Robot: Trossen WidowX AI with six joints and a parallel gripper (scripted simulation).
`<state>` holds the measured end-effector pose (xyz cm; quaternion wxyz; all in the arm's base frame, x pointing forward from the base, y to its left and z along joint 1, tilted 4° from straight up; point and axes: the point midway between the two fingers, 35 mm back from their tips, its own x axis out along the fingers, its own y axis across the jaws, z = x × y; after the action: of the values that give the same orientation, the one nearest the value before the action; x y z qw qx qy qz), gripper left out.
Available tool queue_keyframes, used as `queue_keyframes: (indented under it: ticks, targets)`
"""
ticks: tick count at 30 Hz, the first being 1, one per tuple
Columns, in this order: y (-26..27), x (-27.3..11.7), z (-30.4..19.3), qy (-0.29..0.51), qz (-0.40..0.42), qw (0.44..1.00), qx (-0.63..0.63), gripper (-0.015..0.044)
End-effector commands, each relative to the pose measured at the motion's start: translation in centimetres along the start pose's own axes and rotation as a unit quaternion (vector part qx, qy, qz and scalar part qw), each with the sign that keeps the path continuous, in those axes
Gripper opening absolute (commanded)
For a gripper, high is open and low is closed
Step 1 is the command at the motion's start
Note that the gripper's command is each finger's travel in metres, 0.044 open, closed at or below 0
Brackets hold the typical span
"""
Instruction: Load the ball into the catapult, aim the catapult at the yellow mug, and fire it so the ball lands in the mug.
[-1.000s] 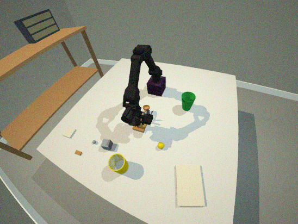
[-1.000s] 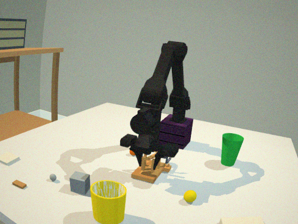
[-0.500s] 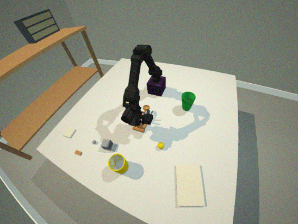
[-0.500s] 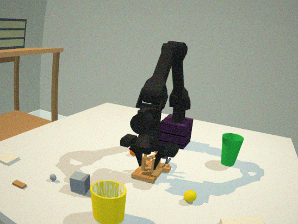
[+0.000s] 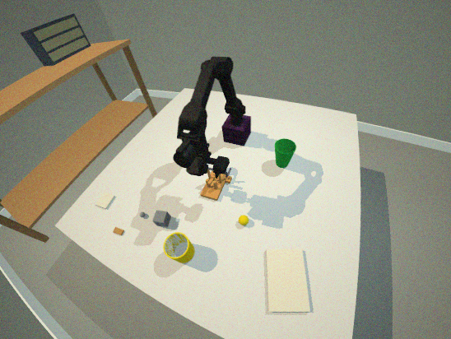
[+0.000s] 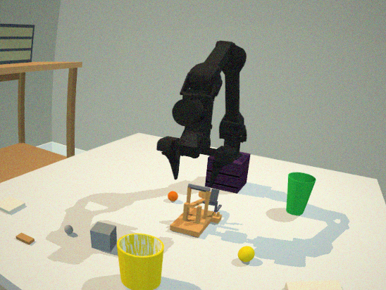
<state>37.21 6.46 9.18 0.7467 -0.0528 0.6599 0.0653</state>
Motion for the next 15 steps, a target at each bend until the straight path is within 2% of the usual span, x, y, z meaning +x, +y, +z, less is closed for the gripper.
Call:
queue_keyframes:
  ticks: [1,3,7,10,11,15]
  targets:
    - [0.0,0.9,-0.3,0.012,0.000,1.000,0.000,0.0440]
    - [0.0,0.7,-0.3,0.012,0.000,1.000,0.000,0.0440]
    - [0.0,-4.3,-0.4,0.003,0.000,1.000,0.000,0.0440]
    - [0.0,-5.4,-0.5,0.001,0.000,1.000,0.000,0.0440]
    - [-0.2,-2.7,-0.7,0.016,0.000,1.000,0.001,0.0414]
    - [-3.8,-0.5,-2.9,0.017,-0.001,1.000,0.006,0.0309]
